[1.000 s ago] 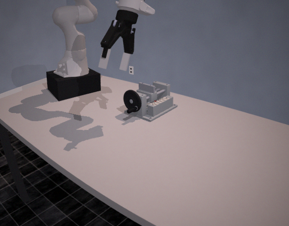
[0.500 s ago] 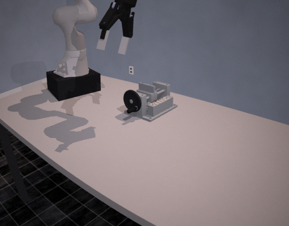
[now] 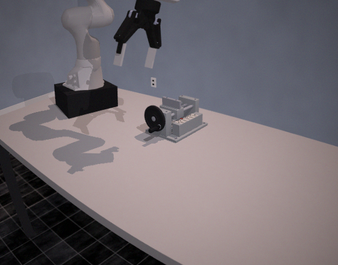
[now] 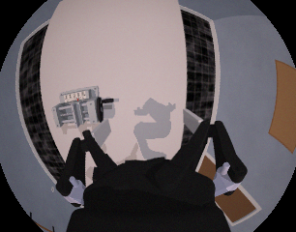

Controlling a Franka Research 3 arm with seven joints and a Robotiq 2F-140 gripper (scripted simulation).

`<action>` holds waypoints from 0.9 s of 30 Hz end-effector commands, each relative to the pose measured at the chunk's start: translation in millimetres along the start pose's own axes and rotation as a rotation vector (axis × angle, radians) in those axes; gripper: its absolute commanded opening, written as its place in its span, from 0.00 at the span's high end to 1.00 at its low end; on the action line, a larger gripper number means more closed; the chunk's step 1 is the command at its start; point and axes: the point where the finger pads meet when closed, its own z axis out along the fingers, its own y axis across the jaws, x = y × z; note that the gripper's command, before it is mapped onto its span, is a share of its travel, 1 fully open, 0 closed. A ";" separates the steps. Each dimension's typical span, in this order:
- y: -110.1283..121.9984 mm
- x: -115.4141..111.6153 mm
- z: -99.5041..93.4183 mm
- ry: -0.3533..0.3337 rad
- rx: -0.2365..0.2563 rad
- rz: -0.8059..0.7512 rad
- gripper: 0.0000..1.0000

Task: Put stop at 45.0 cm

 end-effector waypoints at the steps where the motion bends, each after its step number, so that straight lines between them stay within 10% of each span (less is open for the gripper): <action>1: -4.0 3.7 0.4 0.014 0.000 0.145 0.00; 27: -44.5 7.6 23.9 0.008 0.121 0.719 0.00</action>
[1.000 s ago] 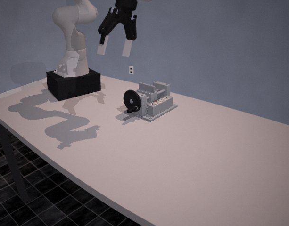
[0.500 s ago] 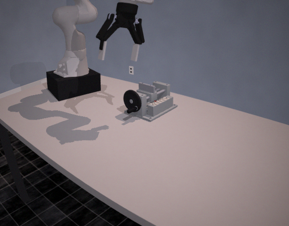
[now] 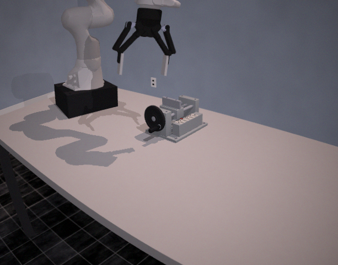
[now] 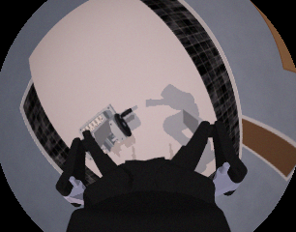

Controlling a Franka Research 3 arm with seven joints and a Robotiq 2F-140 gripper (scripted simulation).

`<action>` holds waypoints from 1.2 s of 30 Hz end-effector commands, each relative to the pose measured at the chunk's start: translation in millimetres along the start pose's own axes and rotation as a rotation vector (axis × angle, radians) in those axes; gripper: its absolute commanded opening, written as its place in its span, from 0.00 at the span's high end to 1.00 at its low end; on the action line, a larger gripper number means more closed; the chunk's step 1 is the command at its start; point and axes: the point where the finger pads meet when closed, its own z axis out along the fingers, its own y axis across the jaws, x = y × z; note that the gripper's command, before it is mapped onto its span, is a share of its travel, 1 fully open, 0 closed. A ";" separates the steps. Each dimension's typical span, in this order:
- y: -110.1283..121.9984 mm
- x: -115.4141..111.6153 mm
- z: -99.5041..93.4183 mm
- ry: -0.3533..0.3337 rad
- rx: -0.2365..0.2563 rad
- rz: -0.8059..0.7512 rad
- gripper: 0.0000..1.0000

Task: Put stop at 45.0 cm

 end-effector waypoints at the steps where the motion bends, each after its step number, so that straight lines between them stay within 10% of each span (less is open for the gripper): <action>1: -4.4 0.9 2.0 0.014 0.002 0.186 0.00; 36: -37.3 -18.0 30.6 -0.058 0.109 0.891 0.00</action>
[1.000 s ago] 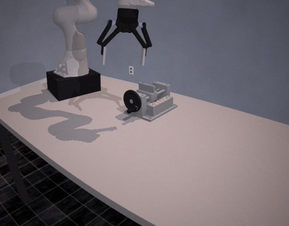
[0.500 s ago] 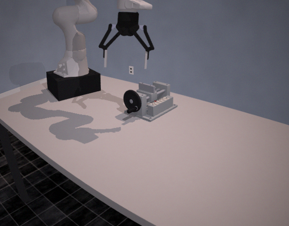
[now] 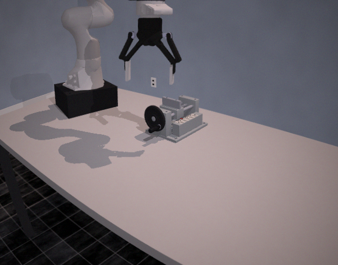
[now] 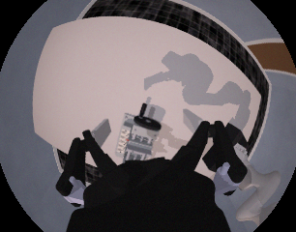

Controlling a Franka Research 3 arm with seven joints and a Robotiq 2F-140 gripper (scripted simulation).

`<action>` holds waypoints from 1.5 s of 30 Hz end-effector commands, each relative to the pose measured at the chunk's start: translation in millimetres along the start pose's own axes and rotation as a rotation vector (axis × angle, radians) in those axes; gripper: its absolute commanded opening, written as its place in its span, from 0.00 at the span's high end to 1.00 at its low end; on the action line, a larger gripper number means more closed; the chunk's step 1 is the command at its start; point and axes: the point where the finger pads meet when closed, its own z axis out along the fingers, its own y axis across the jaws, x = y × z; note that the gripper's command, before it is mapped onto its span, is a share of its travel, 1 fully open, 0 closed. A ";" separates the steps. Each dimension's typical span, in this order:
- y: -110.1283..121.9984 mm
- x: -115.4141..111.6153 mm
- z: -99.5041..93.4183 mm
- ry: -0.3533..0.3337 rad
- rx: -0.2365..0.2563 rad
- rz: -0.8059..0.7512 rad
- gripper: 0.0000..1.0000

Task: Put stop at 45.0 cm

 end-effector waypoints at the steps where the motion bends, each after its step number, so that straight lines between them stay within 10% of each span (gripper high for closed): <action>1: -2.5 -2.0 3.4 0.007 0.008 0.198 0.00; 45: -4.9 -12.0 13.6 -0.026 0.028 0.448 0.00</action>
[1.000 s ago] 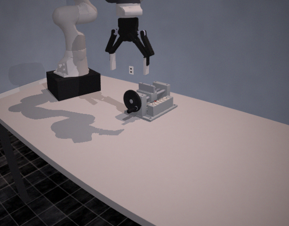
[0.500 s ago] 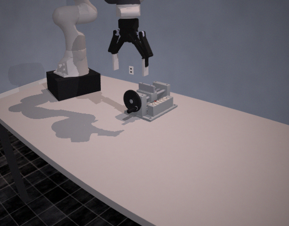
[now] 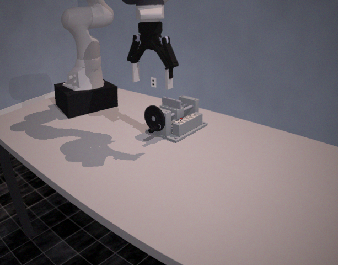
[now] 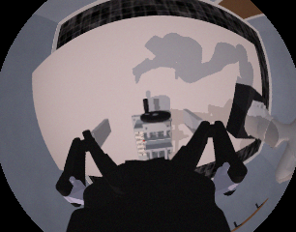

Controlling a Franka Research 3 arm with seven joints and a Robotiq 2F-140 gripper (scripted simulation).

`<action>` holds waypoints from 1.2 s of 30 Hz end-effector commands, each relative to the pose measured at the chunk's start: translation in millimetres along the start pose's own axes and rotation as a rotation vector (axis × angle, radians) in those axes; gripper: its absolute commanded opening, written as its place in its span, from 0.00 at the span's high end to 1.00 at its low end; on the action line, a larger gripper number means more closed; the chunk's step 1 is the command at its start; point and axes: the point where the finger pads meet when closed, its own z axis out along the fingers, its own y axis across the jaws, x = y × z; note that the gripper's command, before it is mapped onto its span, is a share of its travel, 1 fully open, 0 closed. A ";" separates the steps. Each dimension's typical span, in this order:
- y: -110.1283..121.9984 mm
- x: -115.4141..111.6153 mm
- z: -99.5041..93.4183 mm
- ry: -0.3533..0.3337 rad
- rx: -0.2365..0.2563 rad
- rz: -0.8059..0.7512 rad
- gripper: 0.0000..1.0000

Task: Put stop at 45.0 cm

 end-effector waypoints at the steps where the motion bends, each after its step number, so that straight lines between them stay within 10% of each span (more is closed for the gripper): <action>1: 0.0 -0.1 0.7 0.002 0.000 0.014 0.00; 8: 0.0 -0.1 0.7 0.002 0.000 0.014 0.00; 9: -0.1 -0.4 0.7 0.003 0.000 0.014 0.67; 14: -5.0 -14.4 0.8 0.003 0.000 0.014 0.67; 22: -39.2 -111.3 1.0 0.003 0.000 0.014 0.67; 36: -41.3 -117.1 34.6 0.003 0.000 0.014 0.67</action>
